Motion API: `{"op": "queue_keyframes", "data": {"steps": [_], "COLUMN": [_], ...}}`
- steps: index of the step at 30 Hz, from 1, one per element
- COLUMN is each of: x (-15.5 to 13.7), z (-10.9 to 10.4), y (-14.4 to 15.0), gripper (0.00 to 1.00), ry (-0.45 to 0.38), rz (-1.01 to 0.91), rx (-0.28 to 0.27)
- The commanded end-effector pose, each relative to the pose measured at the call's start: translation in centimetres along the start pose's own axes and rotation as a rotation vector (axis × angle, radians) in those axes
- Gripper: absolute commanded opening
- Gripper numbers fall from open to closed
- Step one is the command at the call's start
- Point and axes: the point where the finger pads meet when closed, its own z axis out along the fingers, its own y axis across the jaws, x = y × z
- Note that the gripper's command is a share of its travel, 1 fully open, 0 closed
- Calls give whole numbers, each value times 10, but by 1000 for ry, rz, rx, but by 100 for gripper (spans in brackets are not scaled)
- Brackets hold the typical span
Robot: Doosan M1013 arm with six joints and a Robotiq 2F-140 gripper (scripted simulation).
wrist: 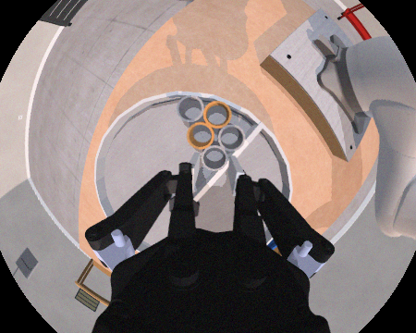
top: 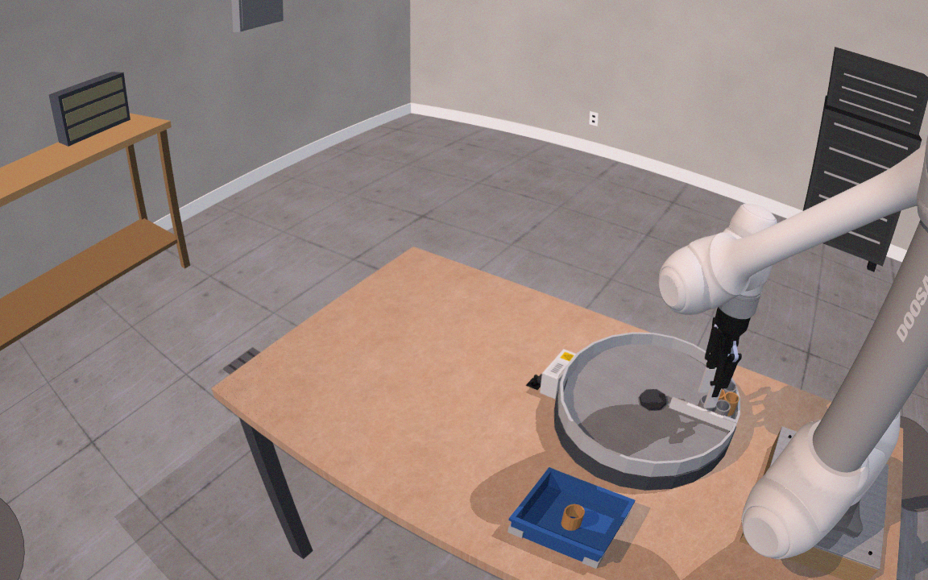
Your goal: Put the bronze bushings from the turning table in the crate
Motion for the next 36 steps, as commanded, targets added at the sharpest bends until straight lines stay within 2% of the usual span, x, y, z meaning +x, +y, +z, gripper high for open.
{"op": "queue_keyframes", "data": {"steps": [1,29,36], "x": [0,0,0], "z": [0,0,10], "y": [0,0,0], "gripper": [28,28,28], "ry": [0,0,0], "rz": [0,0,0], "rx": [0,0,0]}}
